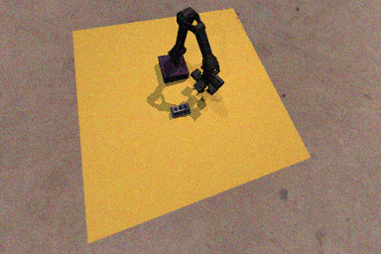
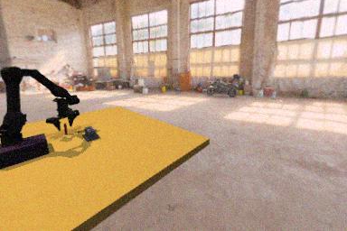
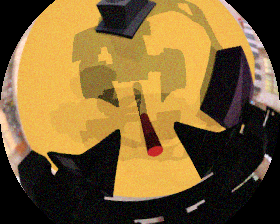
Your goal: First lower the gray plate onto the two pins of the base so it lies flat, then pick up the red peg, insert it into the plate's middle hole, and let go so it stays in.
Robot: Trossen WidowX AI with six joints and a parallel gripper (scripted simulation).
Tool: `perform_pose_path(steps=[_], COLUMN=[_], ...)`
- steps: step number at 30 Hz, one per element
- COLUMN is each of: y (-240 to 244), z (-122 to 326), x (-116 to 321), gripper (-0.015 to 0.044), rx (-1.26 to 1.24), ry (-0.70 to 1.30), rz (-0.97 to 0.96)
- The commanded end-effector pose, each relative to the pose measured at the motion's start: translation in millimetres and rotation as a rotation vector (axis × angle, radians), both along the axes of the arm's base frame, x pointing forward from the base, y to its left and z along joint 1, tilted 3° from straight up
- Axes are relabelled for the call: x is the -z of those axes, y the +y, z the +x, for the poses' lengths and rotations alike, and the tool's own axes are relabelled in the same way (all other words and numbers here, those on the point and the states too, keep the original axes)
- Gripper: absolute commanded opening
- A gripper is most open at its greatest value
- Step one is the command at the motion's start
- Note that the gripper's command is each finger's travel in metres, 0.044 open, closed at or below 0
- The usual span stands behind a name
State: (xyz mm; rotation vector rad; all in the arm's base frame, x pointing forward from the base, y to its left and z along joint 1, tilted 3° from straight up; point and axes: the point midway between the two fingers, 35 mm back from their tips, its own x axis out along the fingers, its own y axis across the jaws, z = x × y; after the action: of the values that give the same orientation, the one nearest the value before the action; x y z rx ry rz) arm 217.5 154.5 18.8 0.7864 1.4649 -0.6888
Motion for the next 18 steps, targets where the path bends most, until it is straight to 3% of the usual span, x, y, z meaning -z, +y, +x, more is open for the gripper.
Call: perform_pose_path(steps=[1, 8, 18], y=[0.3, 0.3, 0.4], z=[0.1, 0.1, 0.4], x=[0.7, 0.7, -0.8], gripper=[0.0204, 0.0020, 0.0000], rx=[0.005, 0.005, 0.005], ry=[-0.001, -0.001, -0.001], rz=[0.001, 0.001, 0.001])
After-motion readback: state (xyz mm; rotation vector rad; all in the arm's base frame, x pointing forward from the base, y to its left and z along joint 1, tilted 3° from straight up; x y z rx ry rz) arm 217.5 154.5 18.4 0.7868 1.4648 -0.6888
